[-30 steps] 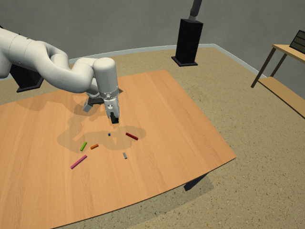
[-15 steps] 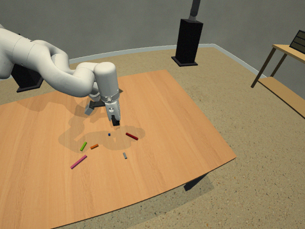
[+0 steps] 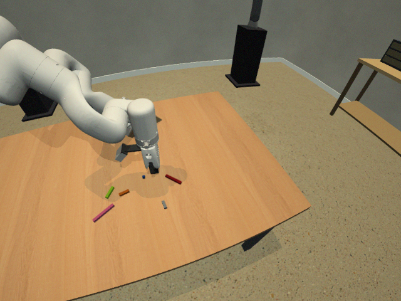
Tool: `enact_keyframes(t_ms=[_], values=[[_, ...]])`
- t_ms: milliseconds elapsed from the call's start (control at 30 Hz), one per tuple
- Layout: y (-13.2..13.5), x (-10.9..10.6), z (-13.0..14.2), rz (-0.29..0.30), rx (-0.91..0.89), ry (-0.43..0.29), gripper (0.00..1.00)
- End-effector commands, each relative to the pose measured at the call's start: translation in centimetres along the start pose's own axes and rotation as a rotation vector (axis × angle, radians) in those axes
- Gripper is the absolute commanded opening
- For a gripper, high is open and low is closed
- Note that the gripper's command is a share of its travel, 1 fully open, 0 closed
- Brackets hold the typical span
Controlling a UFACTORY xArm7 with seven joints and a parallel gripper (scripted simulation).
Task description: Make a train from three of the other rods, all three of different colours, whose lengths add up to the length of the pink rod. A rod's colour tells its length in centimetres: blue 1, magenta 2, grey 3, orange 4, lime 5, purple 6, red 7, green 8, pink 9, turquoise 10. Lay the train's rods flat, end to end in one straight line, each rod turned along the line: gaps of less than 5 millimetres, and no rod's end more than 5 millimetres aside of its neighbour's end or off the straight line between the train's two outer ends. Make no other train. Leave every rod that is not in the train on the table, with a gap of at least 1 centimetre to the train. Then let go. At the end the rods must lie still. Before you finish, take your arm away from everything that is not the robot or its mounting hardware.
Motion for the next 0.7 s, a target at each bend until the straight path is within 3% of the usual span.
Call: enact_keyframes(t_ms=[0,667], values=[[-0.09,1.08,0.30,-0.003,0.000,-0.003,0.04],[-0.10,1.53,0.31,-0.003,0.000,-0.003,0.04]])
Point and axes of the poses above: the point where the finger pads meet when closed, its own x axis out along the fingers, its own y axis across the jaws, z = x × y, the point moved 8 cm from there along -x, back along the fingers, and after that the axes turned 2 degrees about x, right-handed, at the moved point
